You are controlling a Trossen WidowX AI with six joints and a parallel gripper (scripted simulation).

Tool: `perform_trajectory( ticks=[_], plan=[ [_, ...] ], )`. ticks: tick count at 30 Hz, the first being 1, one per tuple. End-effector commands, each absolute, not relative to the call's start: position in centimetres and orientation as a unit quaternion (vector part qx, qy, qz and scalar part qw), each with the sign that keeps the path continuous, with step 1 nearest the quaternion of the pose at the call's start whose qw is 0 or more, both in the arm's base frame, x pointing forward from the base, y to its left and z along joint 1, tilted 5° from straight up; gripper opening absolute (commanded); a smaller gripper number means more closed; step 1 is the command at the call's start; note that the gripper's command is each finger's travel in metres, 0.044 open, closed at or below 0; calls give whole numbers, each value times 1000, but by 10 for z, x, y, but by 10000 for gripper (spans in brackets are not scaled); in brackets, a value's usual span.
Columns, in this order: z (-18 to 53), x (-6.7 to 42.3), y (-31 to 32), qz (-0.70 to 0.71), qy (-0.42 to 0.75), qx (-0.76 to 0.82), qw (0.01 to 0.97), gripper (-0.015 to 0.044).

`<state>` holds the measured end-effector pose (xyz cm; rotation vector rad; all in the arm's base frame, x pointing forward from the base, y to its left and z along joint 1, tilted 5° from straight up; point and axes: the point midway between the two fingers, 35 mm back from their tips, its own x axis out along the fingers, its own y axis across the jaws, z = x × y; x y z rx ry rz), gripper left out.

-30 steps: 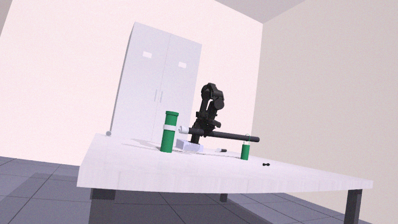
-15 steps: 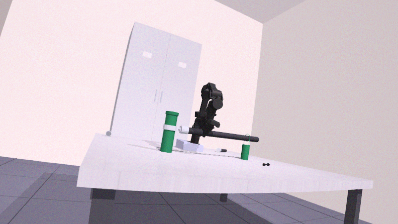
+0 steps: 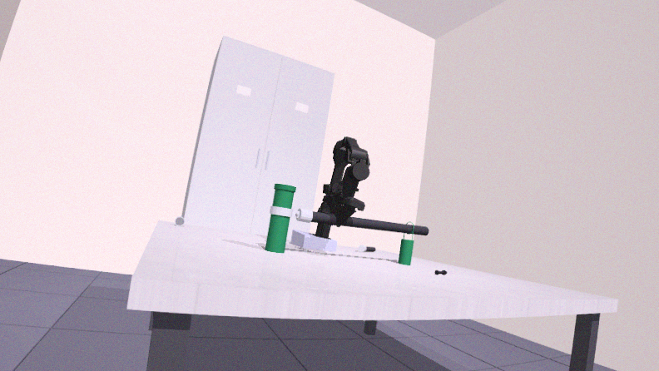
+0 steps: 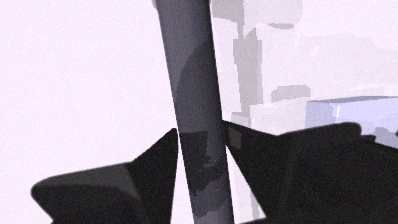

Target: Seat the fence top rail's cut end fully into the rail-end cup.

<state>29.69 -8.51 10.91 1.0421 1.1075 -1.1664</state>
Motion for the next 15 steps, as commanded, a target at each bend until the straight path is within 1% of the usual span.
perform_trajectory(
  ticks=[1,6,10,15],
  plan=[
    [114,297,-81,-498,472,446,574,315],
    [134,294,-63,-498,473,446,574,440],
    [150,289,-49,-498,474,446,573,440],
    [149,291,-50,-494,476,446,575,440]
  ],
)
